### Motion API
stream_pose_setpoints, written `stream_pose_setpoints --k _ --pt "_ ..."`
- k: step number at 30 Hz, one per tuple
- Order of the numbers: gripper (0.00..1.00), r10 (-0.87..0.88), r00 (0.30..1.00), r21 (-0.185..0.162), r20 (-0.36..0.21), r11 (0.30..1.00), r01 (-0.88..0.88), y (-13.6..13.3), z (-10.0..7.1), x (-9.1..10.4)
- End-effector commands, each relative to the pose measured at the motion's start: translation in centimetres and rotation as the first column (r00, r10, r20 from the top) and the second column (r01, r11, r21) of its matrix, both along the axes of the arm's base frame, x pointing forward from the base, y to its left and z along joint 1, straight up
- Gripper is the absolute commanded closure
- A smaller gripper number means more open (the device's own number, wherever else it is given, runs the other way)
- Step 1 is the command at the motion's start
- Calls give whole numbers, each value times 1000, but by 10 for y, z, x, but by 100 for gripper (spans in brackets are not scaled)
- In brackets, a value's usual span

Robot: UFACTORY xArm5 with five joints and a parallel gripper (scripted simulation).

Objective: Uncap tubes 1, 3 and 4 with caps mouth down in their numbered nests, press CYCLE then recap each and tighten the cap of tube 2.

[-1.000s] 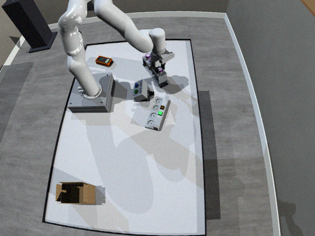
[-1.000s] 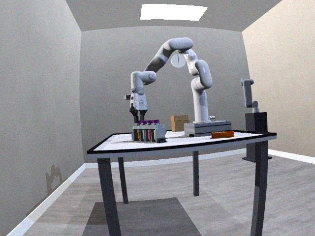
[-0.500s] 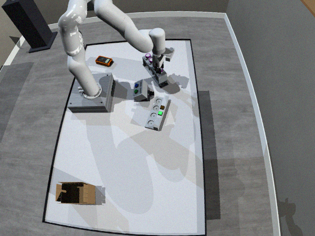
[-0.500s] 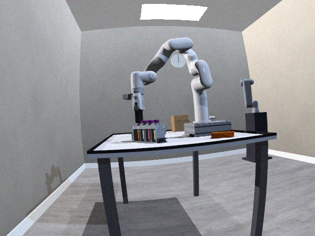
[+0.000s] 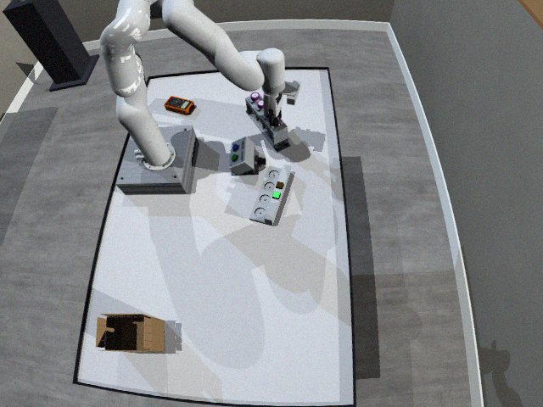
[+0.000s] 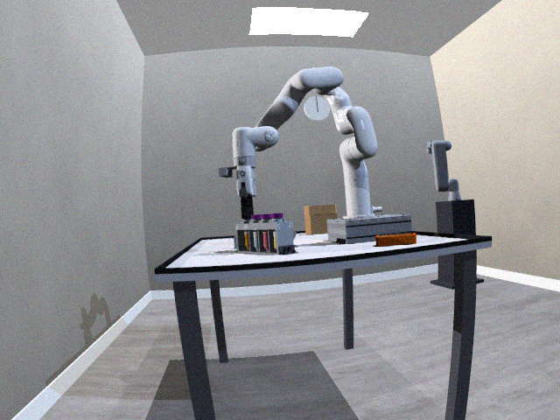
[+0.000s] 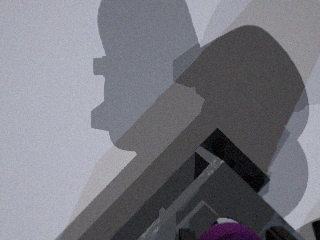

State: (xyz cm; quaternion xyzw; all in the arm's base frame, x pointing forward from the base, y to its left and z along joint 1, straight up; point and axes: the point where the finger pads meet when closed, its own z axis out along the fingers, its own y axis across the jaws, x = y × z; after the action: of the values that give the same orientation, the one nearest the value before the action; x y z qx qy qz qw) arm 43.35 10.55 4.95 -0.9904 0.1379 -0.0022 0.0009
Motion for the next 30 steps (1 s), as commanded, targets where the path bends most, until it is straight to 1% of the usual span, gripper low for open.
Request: stream_pose_setpoints --k 1,4,7,12,16,18,22,25,30 --pt "100 1 1000 5 2 1000 -1 0 1 1" --pt "100 1 1000 5 2 1000 -1 0 1 1" --pt "100 -149 989 6 1 989 149 0 1 1" --pt "100 -385 923 7 -1 923 385 0 1 1" --pt "100 -518 855 8 -2 855 518 0 1 1" --pt "100 -518 855 8 -2 855 518 0 1 1" --pt "100 -691 723 8 -4 723 691 0 1 1" --pt "100 -767 642 8 -5 642 767 0 1 1" --pt "100 -878 478 8 -7 478 878 0 1 1"
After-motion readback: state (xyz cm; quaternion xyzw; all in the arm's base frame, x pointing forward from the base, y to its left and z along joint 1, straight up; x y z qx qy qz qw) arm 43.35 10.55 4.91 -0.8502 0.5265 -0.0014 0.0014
